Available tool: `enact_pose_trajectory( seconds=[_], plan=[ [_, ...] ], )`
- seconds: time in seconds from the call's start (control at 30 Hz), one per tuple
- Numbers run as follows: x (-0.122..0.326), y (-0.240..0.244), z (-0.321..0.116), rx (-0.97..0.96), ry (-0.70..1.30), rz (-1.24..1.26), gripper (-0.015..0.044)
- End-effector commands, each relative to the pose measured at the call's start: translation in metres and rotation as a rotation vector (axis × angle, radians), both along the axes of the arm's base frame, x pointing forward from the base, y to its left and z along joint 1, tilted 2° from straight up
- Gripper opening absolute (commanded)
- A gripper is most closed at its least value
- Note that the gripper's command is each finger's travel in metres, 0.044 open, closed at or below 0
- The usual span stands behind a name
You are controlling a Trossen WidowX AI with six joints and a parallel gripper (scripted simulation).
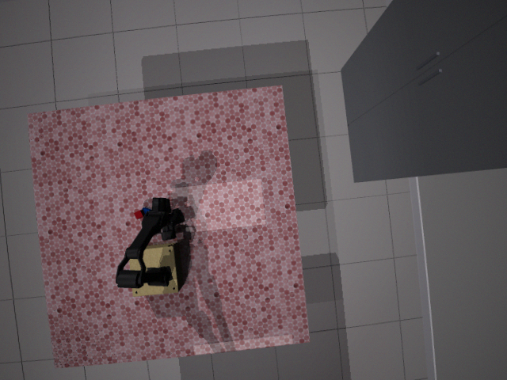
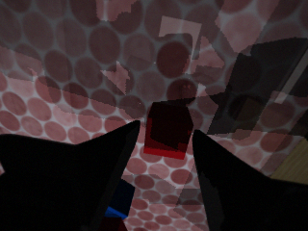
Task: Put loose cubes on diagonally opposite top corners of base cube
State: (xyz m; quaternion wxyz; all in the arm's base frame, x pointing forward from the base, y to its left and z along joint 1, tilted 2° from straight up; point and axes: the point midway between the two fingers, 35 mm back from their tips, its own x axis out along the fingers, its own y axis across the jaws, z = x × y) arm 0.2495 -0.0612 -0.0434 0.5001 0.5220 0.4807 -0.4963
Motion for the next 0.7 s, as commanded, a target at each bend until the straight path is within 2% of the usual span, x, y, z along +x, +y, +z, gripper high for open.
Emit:
enact_pose_trajectory(
  seconds=[0.0, 0.03, 0.07, 0.67],
  plan=[
    [0.000, 0.000, -0.001, -0.002, 0.001, 0.002, 0.0134],
    [0.000, 0.000, -0.001, -0.002, 0.001, 0.002, 0.0107],
    [0.000, 0.000, -0.001, -0.002, 0.001, 0.002, 0.0105],
    [0.004, -0.002, 0.042, -0.002, 0.000, 0.002, 0.0105]
  ],
)
